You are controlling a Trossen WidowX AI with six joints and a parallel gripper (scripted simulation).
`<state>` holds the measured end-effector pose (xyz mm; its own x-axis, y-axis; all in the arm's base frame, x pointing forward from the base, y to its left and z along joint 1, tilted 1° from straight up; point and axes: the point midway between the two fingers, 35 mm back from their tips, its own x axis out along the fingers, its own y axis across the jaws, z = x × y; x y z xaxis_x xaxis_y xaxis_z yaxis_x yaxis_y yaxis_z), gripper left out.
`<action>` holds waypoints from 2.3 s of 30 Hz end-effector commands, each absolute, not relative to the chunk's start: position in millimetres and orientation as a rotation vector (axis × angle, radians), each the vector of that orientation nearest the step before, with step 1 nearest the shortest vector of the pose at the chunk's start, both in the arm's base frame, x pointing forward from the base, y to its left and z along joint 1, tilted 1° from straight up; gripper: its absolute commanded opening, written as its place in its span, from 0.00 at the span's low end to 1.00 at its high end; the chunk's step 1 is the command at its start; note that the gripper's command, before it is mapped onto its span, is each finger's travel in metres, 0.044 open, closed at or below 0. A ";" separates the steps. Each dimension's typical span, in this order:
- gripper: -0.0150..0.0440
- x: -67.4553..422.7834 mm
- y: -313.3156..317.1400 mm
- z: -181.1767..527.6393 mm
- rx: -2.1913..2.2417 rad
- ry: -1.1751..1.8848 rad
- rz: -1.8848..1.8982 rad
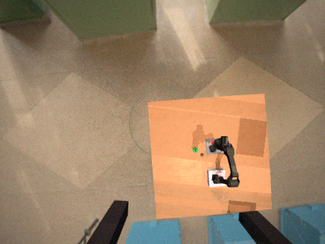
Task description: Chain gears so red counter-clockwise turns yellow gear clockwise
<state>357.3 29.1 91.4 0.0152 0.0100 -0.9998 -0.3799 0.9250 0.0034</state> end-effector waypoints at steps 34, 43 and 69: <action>0.25 333.7 -36.5 58.4 -0.310 1.530 0.309; 0.25 333.7 -36.5 58.4 -0.310 1.530 0.309; 0.25 333.7 -36.5 58.4 -0.310 1.530 0.309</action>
